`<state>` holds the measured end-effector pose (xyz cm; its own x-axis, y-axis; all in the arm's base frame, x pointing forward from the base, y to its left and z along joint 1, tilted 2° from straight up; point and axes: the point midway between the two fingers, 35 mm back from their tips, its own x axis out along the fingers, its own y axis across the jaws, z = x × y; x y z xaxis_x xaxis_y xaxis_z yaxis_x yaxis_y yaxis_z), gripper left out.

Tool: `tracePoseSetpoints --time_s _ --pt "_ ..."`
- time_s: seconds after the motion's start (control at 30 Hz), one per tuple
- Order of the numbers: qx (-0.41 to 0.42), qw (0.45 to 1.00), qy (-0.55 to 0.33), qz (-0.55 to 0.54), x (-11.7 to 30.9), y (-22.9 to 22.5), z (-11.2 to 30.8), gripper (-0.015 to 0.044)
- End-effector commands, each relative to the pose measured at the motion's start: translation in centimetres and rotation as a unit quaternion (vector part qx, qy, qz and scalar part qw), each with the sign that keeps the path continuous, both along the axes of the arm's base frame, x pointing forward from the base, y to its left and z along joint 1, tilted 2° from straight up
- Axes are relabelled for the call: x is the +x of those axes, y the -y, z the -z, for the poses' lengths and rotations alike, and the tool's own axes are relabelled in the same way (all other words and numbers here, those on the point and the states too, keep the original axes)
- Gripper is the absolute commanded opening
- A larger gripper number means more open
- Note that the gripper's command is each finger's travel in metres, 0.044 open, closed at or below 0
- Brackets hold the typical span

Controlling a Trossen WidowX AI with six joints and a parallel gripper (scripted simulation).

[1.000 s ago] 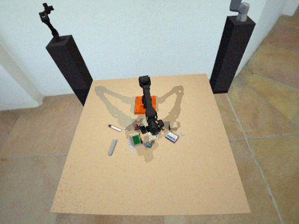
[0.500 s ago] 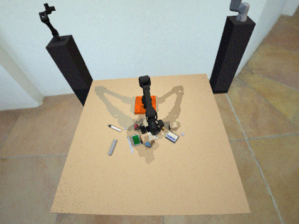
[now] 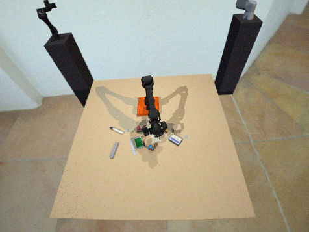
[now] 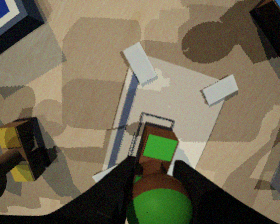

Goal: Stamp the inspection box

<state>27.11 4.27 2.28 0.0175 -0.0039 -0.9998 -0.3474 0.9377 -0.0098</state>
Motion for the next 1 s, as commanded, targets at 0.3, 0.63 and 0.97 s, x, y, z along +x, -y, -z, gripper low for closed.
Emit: tracePoseSetpoints --time_s 0.3,0.63,0.97 --pt "0.002 1.0 0.0 0.002 0.1 0.0 -1.6 0.0" --pt "0.002 1.0 0.0 0.002 0.2 0.0 -3.2 0.0" --pt "0.002 1.0 0.0 0.002 0.2 0.0 -4.7 0.0"
